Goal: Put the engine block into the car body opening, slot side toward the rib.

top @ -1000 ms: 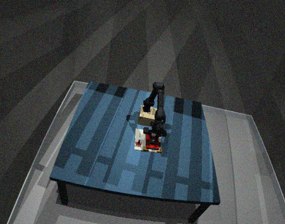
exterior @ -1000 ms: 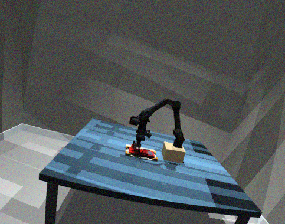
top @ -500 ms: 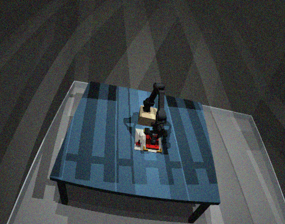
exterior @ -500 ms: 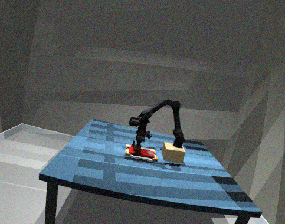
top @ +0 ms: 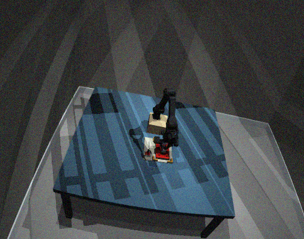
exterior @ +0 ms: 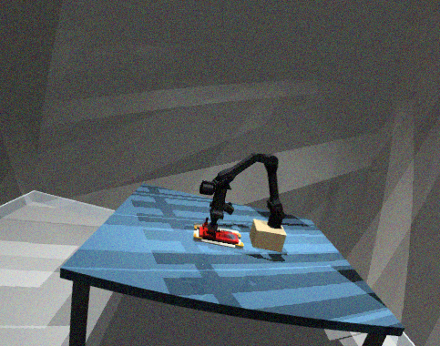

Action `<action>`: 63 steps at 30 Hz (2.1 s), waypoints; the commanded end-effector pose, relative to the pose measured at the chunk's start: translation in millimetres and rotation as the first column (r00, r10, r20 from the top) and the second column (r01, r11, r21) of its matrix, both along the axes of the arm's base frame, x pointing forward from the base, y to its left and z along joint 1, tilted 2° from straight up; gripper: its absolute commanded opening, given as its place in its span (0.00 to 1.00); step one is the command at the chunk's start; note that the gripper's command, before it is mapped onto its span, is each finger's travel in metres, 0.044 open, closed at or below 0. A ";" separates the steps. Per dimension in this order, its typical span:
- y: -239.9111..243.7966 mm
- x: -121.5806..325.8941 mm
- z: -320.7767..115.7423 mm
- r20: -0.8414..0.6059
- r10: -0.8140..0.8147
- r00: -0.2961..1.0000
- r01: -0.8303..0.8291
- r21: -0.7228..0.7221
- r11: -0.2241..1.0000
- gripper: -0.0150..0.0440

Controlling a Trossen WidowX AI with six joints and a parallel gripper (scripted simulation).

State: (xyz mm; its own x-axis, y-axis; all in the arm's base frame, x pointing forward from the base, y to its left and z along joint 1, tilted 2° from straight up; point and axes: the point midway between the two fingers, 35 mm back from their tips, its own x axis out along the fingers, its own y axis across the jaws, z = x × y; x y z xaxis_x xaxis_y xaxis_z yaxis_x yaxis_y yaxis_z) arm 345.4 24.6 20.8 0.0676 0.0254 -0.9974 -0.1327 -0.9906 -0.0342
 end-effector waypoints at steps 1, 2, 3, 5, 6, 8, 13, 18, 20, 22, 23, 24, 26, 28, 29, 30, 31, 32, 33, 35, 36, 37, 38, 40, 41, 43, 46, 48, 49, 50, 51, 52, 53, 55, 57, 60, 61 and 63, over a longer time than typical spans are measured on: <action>-0.9 0.9 -0.1 0.002 -0.008 1.000 0.008 -0.004 1.000 0.52; -0.9 0.9 -0.1 0.002 -0.008 1.000 0.008 -0.004 1.000 0.52; -0.9 0.9 -0.1 0.002 -0.008 1.000 0.008 -0.004 1.000 0.52; -0.9 0.9 -0.1 0.002 -0.008 1.000 0.008 -0.004 1.000 0.52; -0.9 0.9 -0.1 0.002 -0.008 1.000 0.008 -0.004 1.000 0.52; -0.9 0.9 -0.1 0.002 -0.008 1.000 0.008 -0.004 1.000 0.52; -1.0 0.9 -0.1 0.002 0.018 1.000 -0.018 -0.006 1.000 0.52; -1.1 0.9 -1.1 0.003 0.038 0.999 -0.038 -0.007 0.999 0.52; -1.1 0.9 -1.7 0.003 0.031 1.000 -0.031 -0.007 1.000 0.52; -1.1 0.9 -2.2 0.002 0.017 1.000 -0.017 -0.006 1.000 0.52; -1.1 0.9 -2.4 0.002 0.012 1.000 -0.012 -0.005 1.000 0.52; -1.1 0.9 -2.7 0.002 0.007 1.000 -0.007 -0.005 1.000 0.52; -1.1 1.0 -3.2 0.002 -0.001 1.000 0.001 -0.004 1.000 0.52; -1.1 1.0 -3.7 0.002 -0.004 1.000 0.004 -0.004 1.000 0.52; -1.1 1.0 -3.9 0.002 -0.004 1.000 0.004 -0.004 1.000 0.52; -1.1 1.0 -4.2 0.002 -0.003 1.000 0.003 -0.004 1.000 0.52; -1.0 1.1 -4.4 0.002 -0.003 1.000 0.003 -0.004 1.000 0.52; -1.0 1.1 -4.6 0.002 -0.001 1.000 0.001 -0.004 1.000 0.52; -1.0 1.1 -4.9 0.002 0.000 1.000 0.000 -0.004 1.000 0.52; -1.0 1.2 -5.4 0.002 0.003 1.000 -0.003 -0.005 1.000 0.52; -1.0 1.2 -5.6 0.002 0.004 1.000 -0.004 -0.005 1.000 0.52; -1.0 1.2 -5.8 0.002 0.005 1.000 -0.005 -0.005 1.000 0.52; -1.0 1.2 -6.1 0.002 0.007 1.000 -0.007 -0.005 1.000 0.52; -1.0 1.2 -6.6 0.002 0.009 1.000 -0.009 -0.005 1.000 0.52; -1.0 1.3 -6.8 0.002 0.011 1.000 -0.011 -0.005 1.000 0.52; -1.0 1.3 -7.3 0.002 0.013 1.000 -0.013 -0.005 1.000 0.52; -0.9 1.3 -8.0 0.002 0.015 1.000 -0.015 -0.005 1.000 0.52; -0.9 1.4 -8.5 0.002 0.015 1.000 -0.015 -0.005 1.000 0.52; -0.9 1.4 -8.7 0.002 0.015 1.000 -0.015 -0.005 1.000 0.52; -0.9 1.4 -9.0 0.002 0.015 1.000 -0.015 -0.005 1.000 0.52; -0.9 1.4 -9.2 0.002 0.014 1.000 -0.014 -0.005 1.000 0.52; -0.9 1.4 -9.5 0.002 0.014 1.000 -0.014 -0.005 1.000 0.52; -0.9 1.4 -9.7 0.002 0.013 1.000 -0.013 -0.005 1.000 0.52; -0.9 1.5 -10.2 0.002 0.013 1.000 -0.013 -0.005 1.000 0.52; -0.8 1.5 -10.7 0.002 0.012 1.000 -0.012 -0.005 1.000 0.52; -0.8 1.6 -11.4 0.002 0.011 1.000 -0.011 -0.005 1.000 0.52; -0.8 1.6 -11.6 0.002 0.010 1.000 -0.010 -0.005 1.000 0.52; -0.8 1.6 -12.1 0.002 0.010 1.000 -0.010 -0.005 1.000 0.52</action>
